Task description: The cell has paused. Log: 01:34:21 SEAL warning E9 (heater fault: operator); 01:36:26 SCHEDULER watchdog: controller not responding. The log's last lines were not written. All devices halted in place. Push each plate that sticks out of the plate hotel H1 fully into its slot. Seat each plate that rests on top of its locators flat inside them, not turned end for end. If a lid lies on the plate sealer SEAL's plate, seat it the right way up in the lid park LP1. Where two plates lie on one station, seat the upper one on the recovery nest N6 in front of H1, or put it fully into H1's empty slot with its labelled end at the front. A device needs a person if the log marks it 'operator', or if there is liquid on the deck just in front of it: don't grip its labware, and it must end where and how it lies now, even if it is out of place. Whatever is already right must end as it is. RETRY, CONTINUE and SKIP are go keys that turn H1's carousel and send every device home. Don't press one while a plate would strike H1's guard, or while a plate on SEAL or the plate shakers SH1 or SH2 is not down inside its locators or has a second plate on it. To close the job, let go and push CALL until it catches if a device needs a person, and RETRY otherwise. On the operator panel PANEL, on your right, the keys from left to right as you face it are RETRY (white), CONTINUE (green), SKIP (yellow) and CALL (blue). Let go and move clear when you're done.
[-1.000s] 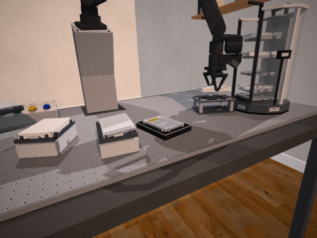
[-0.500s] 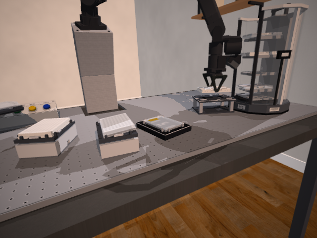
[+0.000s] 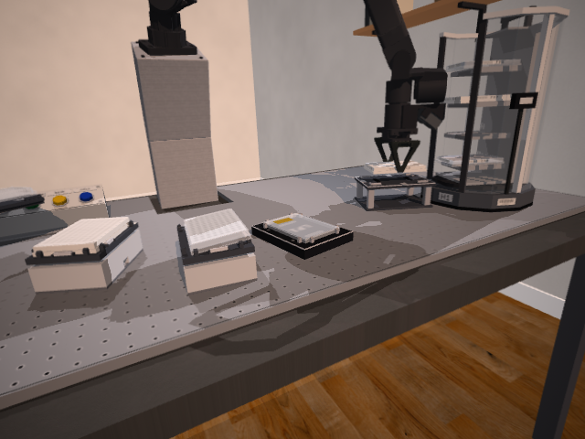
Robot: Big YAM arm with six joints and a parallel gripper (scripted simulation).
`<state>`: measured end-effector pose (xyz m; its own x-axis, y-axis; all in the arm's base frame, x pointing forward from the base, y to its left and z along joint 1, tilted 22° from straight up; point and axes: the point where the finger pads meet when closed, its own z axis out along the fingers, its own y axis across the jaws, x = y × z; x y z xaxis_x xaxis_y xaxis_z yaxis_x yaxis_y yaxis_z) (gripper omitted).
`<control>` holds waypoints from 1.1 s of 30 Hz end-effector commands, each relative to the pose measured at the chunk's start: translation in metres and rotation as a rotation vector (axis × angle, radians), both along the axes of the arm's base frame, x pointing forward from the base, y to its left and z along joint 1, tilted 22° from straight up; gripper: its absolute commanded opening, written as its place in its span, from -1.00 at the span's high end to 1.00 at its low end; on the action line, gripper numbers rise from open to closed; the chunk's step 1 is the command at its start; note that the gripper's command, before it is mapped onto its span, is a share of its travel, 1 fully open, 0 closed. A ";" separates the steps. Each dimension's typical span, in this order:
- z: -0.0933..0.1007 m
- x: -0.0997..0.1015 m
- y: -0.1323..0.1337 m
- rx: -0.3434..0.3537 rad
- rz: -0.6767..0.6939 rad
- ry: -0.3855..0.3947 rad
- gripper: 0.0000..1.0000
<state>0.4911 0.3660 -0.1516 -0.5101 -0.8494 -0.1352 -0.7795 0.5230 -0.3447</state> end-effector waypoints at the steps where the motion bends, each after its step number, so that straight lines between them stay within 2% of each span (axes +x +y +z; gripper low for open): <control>1: -0.005 0.008 0.002 0.006 0.005 -0.006 -0.68; 5: 0.005 0.017 0.007 0.022 0.003 -0.026 -0.68; 10: 0.000 0.016 0.006 0.018 0.002 -0.020 -0.68; 11: 0.004 0.008 0.007 0.014 0.004 -0.014 -0.68; 20: 0.004 0.008 0.007 0.014 0.004 -0.014 -0.68; 21: -0.003 0.010 0.010 0.013 0.011 -0.013 -0.68; 22: 0.004 0.008 0.007 0.014 0.004 -0.014 -0.68; 32: 0.004 0.008 0.007 0.014 0.004 -0.014 -0.68; 33: -0.004 0.008 0.011 0.011 0.012 -0.010 -0.68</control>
<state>0.4918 0.3643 -0.1563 -0.5112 -0.8494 -0.1313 -0.7801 0.5227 -0.3438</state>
